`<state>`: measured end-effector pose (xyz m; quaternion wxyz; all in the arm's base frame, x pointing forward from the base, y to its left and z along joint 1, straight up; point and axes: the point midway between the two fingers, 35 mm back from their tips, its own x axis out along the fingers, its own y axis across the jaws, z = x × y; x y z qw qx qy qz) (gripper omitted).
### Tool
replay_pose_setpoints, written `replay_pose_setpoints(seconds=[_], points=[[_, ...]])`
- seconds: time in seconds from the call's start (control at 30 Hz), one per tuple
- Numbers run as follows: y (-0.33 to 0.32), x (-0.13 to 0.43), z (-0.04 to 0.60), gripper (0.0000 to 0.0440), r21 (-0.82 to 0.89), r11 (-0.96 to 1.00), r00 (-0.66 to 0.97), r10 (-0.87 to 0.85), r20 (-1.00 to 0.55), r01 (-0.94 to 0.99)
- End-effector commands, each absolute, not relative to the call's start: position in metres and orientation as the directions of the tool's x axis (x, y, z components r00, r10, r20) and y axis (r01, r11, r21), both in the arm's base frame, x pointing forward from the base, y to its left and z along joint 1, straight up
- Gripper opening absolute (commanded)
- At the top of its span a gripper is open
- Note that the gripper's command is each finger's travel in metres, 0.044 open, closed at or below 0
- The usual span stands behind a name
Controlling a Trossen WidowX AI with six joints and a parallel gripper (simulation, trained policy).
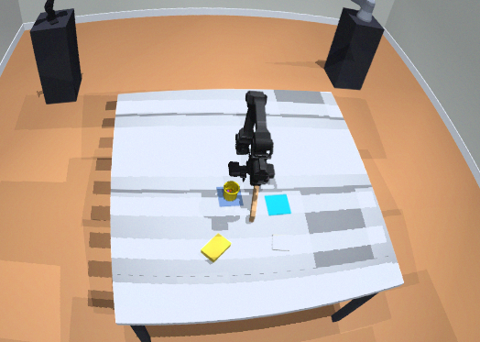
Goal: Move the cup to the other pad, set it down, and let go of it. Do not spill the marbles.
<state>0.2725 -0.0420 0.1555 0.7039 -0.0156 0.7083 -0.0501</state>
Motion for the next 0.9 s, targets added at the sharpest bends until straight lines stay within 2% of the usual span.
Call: replay_pose_setpoints(seconds=[0.0, 0.87], points=[[-0.049, 0.271, 0.144, 0.0143, -0.098, 0.995, -0.035, -0.097, -0.995, 0.035], [-0.074, 0.263, 0.064, 0.0173, -0.05, 0.989, -0.13, -0.068, -0.989, -0.137]])
